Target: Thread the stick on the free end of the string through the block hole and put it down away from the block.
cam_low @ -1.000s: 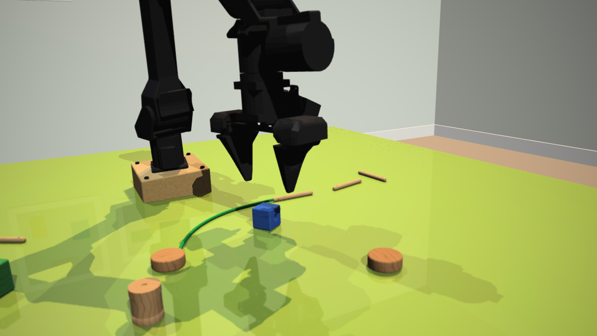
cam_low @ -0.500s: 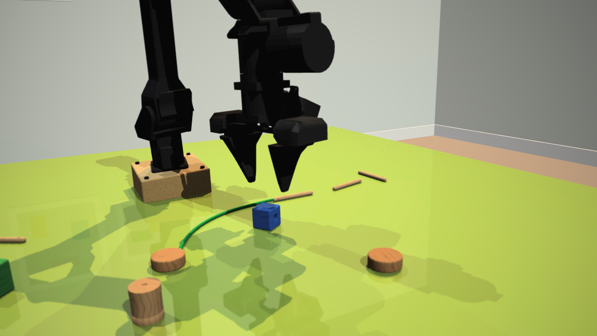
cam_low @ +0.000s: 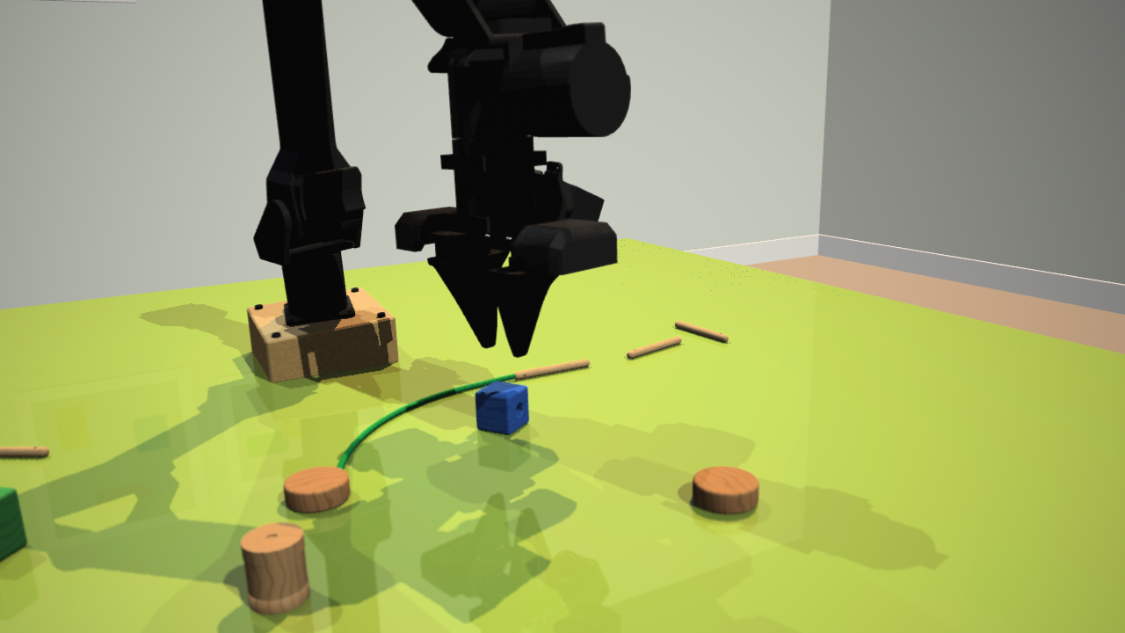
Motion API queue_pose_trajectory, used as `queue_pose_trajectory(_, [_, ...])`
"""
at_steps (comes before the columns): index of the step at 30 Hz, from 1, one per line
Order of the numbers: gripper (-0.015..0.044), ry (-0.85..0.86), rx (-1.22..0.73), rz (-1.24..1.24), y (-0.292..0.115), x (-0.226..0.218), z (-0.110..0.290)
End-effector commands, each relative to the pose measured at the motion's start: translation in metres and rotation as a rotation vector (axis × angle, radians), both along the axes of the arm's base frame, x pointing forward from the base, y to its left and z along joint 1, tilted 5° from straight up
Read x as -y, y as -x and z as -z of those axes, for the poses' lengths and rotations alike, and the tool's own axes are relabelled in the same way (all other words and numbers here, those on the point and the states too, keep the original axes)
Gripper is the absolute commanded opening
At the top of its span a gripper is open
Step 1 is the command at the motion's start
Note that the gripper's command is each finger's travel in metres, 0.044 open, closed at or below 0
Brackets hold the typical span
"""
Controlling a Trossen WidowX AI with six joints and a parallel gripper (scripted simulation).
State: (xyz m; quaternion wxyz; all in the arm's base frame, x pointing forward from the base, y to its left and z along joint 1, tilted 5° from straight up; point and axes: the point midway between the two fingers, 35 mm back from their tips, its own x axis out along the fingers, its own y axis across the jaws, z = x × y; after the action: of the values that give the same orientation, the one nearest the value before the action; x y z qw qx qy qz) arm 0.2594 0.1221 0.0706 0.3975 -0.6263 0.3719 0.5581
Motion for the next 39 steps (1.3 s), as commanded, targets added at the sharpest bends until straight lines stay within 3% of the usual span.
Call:
queue_pose_trajectory(1, [0.0081, 0.000, 0.000, 0.000, 0.0000, 0.0000, 0.0000])
queue_pose_trajectory(4, [0.0002, 0.000, 0.000, 0.000, 0.0000, 0.0000, 0.0000])
queue_pose_trajectory(20, [0.0000, 0.000, 0.000, 0.000, 0.0000, 0.0000, 0.0000])
queue_pose_trajectory(29, [0.0236, 0.000, 0.000, 0.000, 0.0000, 0.0000, 0.0000])
queue_pose_trajectory(31, [0.0238, 0.000, 0.000, 0.000, 0.0000, 0.0000, 0.0000])
queue_pose_trajectory(39, [0.0028, 0.000, 0.000, 0.000, 0.0000, 0.0000, 0.0000])
